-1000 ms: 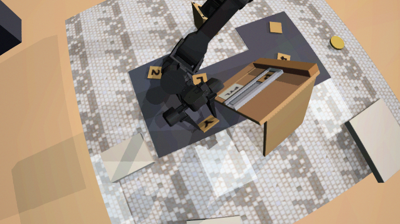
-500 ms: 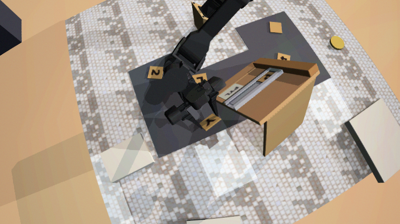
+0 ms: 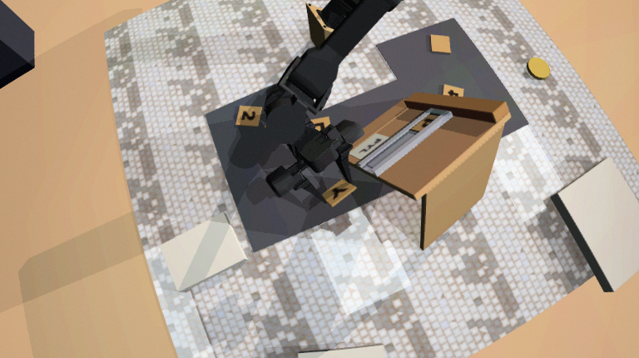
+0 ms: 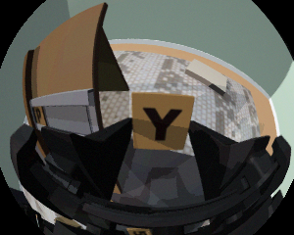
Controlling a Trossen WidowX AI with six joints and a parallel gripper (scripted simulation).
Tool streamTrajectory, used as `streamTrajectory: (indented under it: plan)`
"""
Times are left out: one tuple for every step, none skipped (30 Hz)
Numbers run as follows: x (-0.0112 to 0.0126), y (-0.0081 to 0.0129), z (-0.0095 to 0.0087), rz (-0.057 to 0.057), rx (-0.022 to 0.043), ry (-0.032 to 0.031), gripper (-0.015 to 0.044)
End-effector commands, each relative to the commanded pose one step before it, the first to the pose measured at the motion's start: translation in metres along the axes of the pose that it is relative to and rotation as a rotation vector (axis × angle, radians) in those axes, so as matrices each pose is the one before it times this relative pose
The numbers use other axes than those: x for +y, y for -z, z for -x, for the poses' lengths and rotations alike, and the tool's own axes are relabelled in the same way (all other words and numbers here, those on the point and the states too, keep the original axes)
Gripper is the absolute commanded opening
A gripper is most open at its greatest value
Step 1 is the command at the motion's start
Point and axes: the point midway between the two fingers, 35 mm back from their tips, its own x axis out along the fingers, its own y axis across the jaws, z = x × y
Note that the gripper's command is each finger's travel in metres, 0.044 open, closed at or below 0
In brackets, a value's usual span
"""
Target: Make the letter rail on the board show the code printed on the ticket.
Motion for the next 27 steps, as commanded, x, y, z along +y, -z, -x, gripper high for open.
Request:
streamTrajectory:
  plan:
    - [0.00258,0.00094,0.00025,-0.0058,0.00228,0.0053,0.0]
    - [0.0005,0.0,-0.00001,0.0,0.0,-0.00002,0.0]
    - [0.0005,0.0,-0.00001,0.0,0.0,-0.00002,0.0]
    - [0.0005,0.00001,-0.00001,0.0,0.0,-0.00002,0.0]
    - [0.0005,0.00001,-0.00001,0.0,0.0,-0.00002,0.0]
    - [0.0005,0.00001,-0.00001,0.0,0.0,-0.00002,0.0]
    - [0.0005,0.00001,-0.00001,0.0,0.0,-0.00002,0.0]
    - [0.0005,0.00001,-0.00001,0.0,0.0,-0.00002,0.0]
    - [0.0005,0.00001,-0.00001,0.0,0.0,-0.00002,0.0]
    - [0.0005,0.00001,-0.00001,0.0,0.0,-0.00002,0.0]
    - [0.0005,0.00001,-0.00001,0.0,0.0,-0.00002,0.0]
    - [0.0005,0.00001,-0.00001,0.0,0.0,-0.00002,0.0]
    - [0.0005,0.00001,-0.00001,0.0,0.0,-0.00002,0.0]
    - [0.0005,0.00001,-0.00001,0.0,0.0,-0.00002,0.0]
    - [0.0005,0.00001,-0.00001,0.0,0.0,-0.00002,0.0]
    - [0.0005,0.00001,-0.00001,0.0,0.0,-0.00002,0.0]
    - [0.0005,0.00001,-0.00001,0.0,0.0,-0.00002,0.0]
    - [0.0005,0.00002,-0.00001,0.0,0.0,-0.00002,0.0]
    - [0.0005,0.00002,-0.00001,0.0,0.0,-0.00002,0.0]
    - [0.0005,0.00002,-0.00001,0.0,0.0,-0.00002,0.0]
    - [0.0005,0.00002,-0.00001,0.0,0.0,-0.00002,0.0]
    - [0.0005,0.00002,-0.00001,0.0,0.00001,-0.00002,0.0]
    - [0.0005,0.00002,-0.00001,0.0,0.00001,-0.00002,0.0]
    - [0.0005,0.00002,-0.00001,0.0,0.00001,-0.00002,0.0]
    - [0.0005,0.00002,-0.00001,0.0,0.00001,-0.00002,0.0]
    - [0.0005,0.00002,-0.00001,0.0,0.00001,-0.00002,0.0]
    - [0.0005,0.00002,-0.00001,0.0,0.00001,-0.00002,0.0]
